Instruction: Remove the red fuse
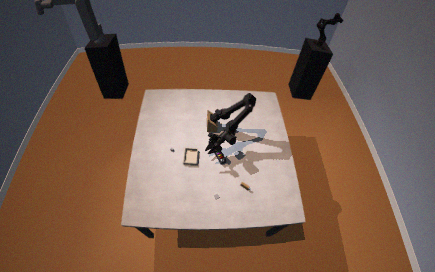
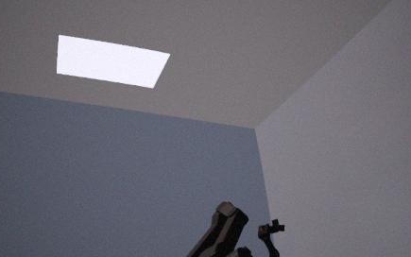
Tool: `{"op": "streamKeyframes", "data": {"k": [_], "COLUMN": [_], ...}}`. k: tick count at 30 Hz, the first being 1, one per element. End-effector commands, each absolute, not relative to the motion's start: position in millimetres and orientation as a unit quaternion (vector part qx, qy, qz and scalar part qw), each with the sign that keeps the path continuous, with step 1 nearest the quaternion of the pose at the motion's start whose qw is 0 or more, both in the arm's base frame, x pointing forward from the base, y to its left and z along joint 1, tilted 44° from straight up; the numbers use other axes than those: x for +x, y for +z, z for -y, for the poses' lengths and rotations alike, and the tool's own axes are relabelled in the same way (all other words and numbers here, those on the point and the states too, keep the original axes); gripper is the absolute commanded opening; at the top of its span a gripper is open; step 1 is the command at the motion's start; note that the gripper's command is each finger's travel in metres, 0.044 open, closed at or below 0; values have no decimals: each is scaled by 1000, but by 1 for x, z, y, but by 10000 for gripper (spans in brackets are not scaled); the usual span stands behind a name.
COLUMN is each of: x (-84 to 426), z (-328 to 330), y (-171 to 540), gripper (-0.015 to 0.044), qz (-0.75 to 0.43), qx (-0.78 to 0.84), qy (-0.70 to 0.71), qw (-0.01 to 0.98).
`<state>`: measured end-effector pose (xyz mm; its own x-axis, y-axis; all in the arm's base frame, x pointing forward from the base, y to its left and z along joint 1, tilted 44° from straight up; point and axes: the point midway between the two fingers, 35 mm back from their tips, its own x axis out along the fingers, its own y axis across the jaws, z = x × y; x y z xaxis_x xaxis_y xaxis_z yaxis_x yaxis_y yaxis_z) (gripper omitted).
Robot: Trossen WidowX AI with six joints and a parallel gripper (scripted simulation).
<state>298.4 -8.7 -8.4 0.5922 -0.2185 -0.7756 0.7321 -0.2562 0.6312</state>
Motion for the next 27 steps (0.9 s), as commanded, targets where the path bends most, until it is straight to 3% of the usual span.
{"op": "streamKeyframes", "data": {"k": [1, 6, 12, 19, 27], "x": [299, 309, 311, 314, 315], "z": [8, -10, -35, -59, -60], "y": [-9, -19, -5, 48, 50], "gripper": [374, 242, 85, 74, 74], "qz": [-196, -376, -586, -710, -712], "qx": [675, 598, 537, 550, 552], "qy": [-410, -391, -288, -123, -119], "qw": [581, 590, 535, 421, 418]}}
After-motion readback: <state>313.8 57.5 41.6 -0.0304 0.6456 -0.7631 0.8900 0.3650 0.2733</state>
